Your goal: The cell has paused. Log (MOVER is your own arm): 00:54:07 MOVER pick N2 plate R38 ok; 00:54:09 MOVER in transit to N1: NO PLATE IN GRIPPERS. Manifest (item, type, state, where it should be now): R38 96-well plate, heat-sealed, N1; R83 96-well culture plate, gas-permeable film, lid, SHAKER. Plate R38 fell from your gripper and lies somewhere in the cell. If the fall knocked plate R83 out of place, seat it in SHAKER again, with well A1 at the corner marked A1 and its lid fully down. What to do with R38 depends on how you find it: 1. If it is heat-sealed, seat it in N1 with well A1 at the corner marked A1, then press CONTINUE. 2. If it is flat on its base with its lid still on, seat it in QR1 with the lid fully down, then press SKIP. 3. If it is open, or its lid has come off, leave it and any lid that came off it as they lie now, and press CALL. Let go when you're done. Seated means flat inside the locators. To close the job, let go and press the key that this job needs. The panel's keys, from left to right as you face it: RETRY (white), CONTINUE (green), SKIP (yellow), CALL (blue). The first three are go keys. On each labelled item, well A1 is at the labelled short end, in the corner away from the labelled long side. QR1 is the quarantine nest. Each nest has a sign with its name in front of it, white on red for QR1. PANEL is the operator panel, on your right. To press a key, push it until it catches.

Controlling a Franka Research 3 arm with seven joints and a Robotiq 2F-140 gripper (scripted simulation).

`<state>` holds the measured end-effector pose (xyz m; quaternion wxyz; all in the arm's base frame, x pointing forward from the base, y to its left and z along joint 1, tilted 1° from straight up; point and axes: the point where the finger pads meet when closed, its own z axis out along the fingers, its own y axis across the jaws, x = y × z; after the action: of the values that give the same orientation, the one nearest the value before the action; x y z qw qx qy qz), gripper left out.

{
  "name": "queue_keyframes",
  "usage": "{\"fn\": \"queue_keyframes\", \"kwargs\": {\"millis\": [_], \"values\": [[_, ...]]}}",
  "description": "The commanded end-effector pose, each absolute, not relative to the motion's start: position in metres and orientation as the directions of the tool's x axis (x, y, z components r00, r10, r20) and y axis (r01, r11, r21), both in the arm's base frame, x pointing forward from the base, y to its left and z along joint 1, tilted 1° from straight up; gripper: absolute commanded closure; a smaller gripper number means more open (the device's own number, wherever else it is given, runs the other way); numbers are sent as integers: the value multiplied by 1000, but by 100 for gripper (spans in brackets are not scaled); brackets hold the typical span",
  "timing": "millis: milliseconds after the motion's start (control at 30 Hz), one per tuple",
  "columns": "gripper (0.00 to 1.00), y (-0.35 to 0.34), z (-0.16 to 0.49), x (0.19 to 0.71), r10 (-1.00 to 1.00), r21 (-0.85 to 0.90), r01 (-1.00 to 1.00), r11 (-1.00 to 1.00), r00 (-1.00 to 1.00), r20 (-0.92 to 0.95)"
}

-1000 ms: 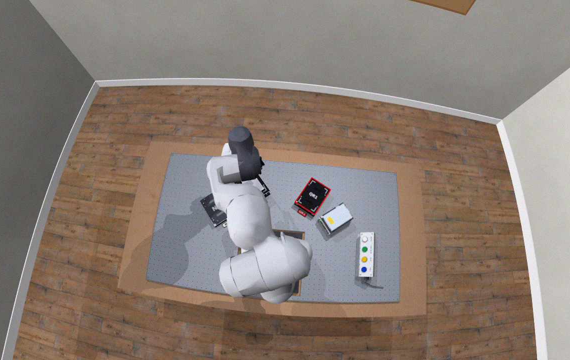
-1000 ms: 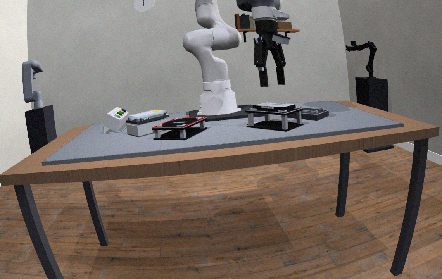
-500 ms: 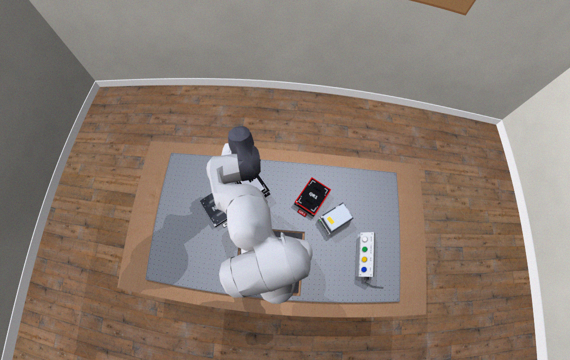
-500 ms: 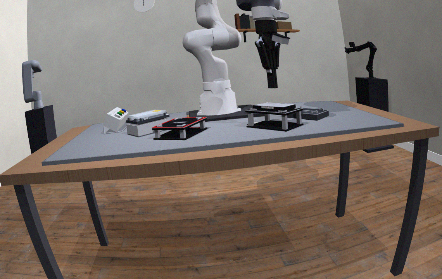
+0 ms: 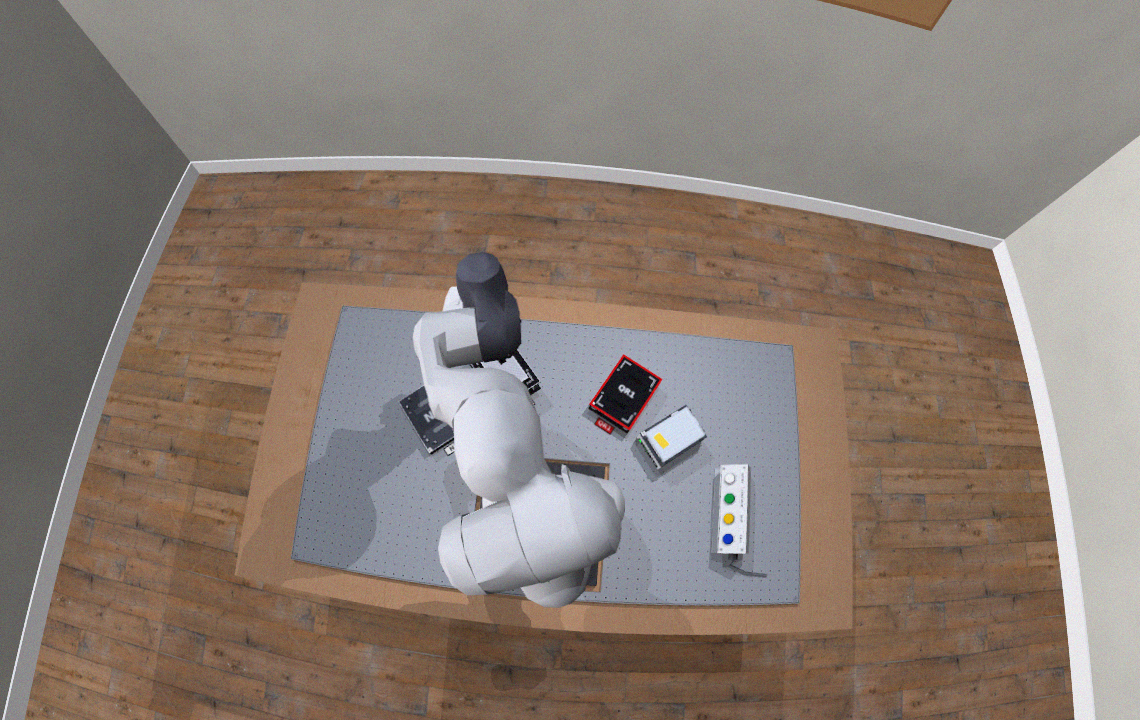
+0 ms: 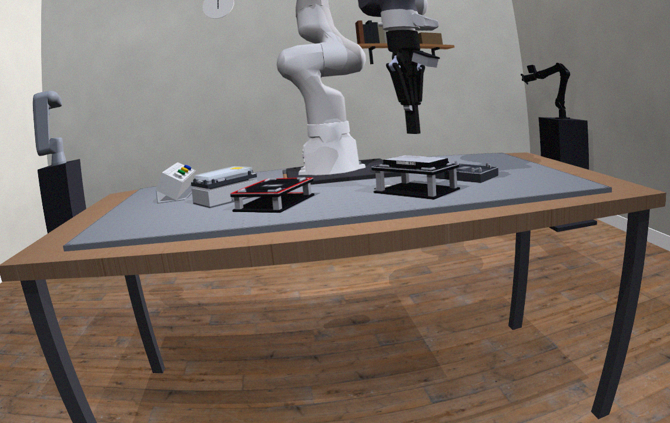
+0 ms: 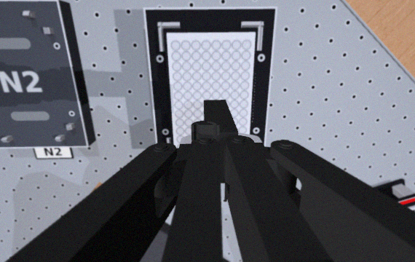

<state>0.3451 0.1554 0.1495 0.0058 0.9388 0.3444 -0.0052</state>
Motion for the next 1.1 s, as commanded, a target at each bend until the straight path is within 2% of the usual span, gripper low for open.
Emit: {"fn": "queue_keyframes", "kwargs": {"millis": [0,600,1067], "values": [[90,156,150,345,649,7,650,-760,760,-13],[90,147,151,349,625,8,625,-780,780,-12],[90,68,158,376,393,14,393,-919,919,-1]]}}
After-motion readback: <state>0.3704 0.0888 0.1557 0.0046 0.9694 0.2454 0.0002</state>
